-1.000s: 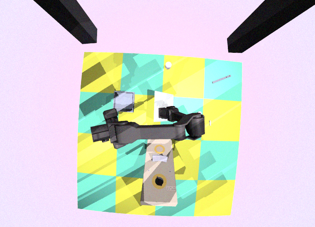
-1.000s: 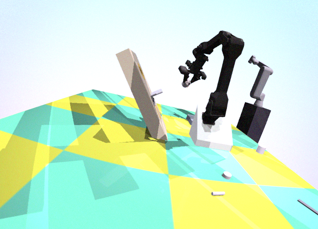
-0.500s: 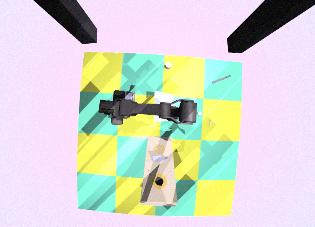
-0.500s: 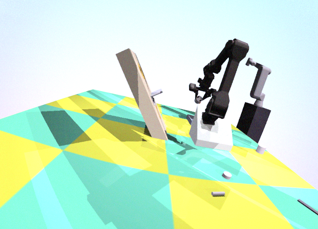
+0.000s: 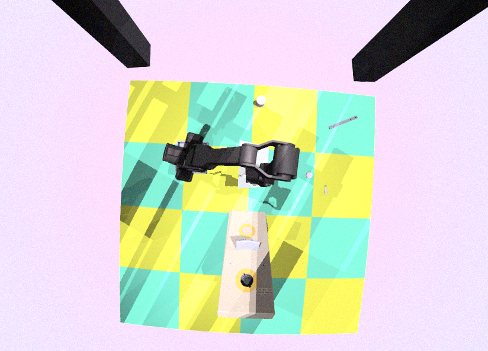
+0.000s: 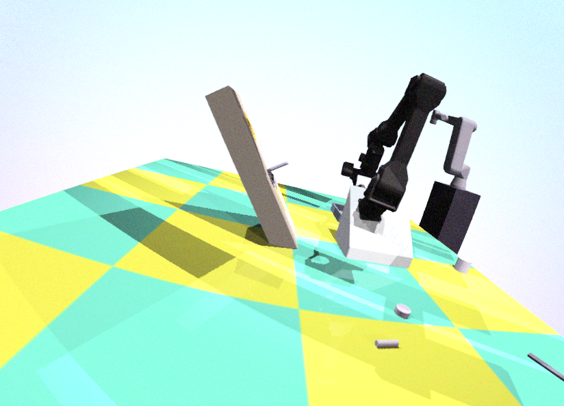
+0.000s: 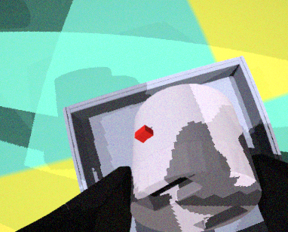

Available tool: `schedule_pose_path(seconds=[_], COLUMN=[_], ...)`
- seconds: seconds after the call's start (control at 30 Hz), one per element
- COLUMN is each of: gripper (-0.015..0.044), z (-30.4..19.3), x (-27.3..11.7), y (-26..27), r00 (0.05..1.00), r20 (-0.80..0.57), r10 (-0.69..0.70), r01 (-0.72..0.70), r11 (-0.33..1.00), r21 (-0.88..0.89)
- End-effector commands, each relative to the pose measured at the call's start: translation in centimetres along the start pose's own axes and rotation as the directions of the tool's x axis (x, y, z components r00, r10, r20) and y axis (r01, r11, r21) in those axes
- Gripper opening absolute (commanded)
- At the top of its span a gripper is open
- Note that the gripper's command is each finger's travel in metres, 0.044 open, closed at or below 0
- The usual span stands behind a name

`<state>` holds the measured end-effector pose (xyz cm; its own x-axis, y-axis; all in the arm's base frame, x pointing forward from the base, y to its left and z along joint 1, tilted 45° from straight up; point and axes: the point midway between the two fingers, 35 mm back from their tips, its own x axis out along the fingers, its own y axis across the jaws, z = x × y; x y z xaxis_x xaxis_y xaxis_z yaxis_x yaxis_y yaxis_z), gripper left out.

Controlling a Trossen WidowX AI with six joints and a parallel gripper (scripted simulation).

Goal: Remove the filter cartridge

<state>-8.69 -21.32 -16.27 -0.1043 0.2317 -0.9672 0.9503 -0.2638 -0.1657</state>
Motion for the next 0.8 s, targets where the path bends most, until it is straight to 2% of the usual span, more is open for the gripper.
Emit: schedule_pose_path(seconds=[0.0, 0.43, 0.77], gripper=[0.0, 0.0, 0.0263], z=[-1.1, -4.1, -3.9], x=[1.6, 5.9, 5.6], y=[-0.1, -0.1, 0.0], r00=[1.0, 1.0, 1.0], r20=[-0.012, -0.013, -0.022], r10=[-0.005, -0.006, -0.002], r01=[0.005, 0.006, 0.002], r11=[1.0, 1.0, 1.0], r21=[0.005, 0.005, 0.008])
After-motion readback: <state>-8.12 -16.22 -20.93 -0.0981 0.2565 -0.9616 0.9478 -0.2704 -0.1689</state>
